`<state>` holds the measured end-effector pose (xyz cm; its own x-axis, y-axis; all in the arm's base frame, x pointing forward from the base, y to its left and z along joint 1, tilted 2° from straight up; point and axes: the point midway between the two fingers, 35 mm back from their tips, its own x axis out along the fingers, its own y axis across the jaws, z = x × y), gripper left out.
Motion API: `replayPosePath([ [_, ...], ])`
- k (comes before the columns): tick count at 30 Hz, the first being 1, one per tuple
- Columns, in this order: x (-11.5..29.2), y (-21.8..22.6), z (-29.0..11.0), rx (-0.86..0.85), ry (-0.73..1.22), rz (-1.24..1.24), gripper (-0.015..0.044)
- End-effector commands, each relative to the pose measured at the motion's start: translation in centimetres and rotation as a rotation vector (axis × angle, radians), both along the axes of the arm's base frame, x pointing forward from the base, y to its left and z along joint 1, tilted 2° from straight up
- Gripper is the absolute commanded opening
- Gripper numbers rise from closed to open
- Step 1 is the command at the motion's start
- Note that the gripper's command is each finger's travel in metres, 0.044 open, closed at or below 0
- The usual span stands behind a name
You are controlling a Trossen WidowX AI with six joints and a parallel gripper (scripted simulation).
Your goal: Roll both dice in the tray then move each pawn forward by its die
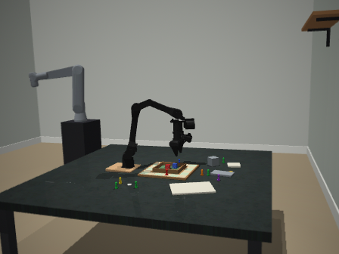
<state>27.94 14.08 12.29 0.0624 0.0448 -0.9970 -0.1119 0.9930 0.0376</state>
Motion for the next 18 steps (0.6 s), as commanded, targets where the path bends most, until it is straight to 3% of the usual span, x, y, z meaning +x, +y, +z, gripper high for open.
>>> replayPosePath([
  [1,-1.5,-2.9,1.8,-0.008,0.003,-0.002,0.0440],
  [10,-11.0,-11.7,6.5,-0.018,0.012,0.006,0.0440],
  [11,-8.3,-10.3,6.0,-0.020,0.001,-0.007,0.0440],
  [18,-8.3,-10.3,6.0,-0.020,0.001,-0.007,0.0440],
])
